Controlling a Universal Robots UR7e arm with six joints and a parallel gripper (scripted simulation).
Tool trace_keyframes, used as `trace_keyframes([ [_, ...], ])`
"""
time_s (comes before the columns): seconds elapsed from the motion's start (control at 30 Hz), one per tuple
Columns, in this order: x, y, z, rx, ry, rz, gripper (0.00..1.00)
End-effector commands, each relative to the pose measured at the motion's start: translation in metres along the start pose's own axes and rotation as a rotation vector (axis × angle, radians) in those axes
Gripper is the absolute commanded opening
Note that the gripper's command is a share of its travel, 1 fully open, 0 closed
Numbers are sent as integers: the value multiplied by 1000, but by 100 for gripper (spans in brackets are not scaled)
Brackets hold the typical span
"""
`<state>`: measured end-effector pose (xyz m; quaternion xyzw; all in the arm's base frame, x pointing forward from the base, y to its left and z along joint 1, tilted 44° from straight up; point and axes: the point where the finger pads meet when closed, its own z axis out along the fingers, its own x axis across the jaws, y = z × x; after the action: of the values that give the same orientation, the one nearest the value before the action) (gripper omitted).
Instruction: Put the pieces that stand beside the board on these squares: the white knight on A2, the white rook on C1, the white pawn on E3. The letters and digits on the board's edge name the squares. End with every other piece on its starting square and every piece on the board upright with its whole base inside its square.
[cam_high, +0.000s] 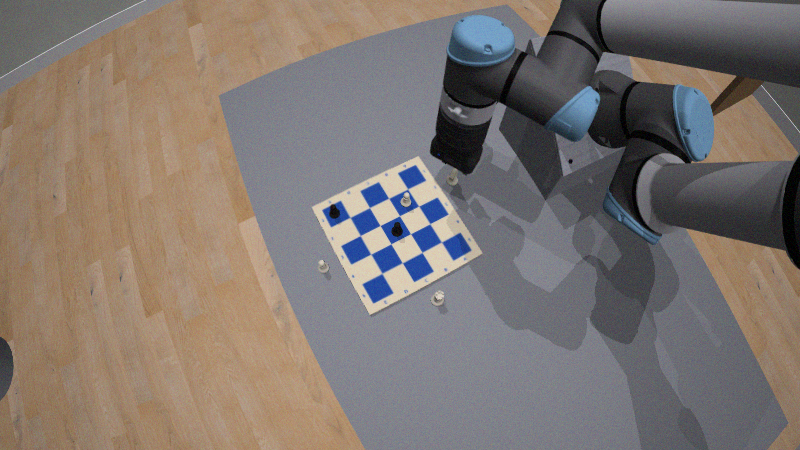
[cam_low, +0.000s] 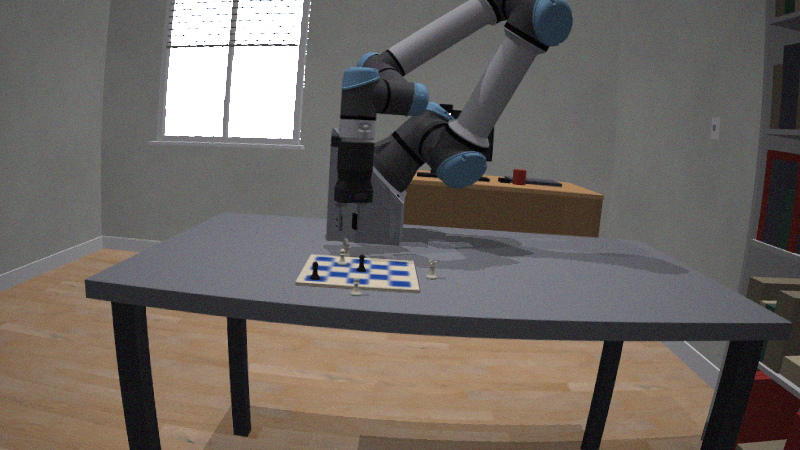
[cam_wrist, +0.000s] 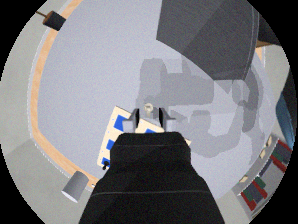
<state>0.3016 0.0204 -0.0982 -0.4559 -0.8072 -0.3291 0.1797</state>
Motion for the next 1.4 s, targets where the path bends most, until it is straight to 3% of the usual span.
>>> trace_keyframes([
  [0.0, 0, 0, 7, -1, 0, 1, 73],
  [1.37, -1, 0, 11, -1, -3, 1, 73],
])
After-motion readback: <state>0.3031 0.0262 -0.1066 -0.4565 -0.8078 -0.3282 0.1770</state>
